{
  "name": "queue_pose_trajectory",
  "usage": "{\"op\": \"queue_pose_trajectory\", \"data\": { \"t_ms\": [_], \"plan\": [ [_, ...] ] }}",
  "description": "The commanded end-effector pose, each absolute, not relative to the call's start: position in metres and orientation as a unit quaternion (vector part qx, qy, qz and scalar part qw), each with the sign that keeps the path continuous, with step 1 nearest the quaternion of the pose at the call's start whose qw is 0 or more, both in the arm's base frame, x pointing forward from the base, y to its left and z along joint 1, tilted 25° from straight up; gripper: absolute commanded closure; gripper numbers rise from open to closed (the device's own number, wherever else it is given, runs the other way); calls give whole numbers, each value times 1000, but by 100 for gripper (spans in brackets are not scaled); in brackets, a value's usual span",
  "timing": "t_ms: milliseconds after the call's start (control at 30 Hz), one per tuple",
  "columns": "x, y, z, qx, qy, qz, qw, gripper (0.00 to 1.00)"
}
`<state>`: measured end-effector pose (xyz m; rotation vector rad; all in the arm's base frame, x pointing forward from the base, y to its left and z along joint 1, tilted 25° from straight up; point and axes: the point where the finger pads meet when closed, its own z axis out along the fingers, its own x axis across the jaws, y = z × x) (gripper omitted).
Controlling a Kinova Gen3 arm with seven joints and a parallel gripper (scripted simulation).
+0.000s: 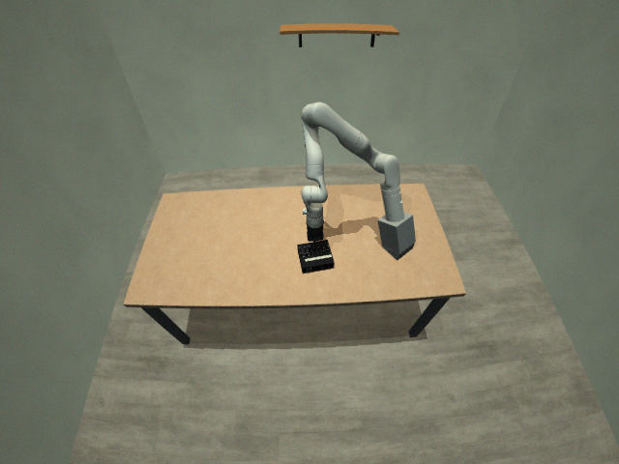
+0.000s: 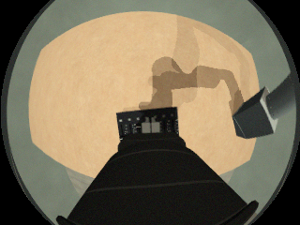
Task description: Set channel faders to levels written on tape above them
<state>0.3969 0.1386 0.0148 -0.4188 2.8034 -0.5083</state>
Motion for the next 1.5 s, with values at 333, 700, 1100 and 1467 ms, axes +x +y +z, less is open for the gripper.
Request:
{"op": "queue_pose_trajectory", "data": {
  "t_ms": [333,700,1100,1467],
  "plan": [
    [402,141,17,-175,960,-177,130,100],
    [402,141,17,-176,960,-177,130,100],
    [402,141,17,-176,960,-177,130,100],
    [402,141,17,-176,960,-177,130,100]
  ]
}}
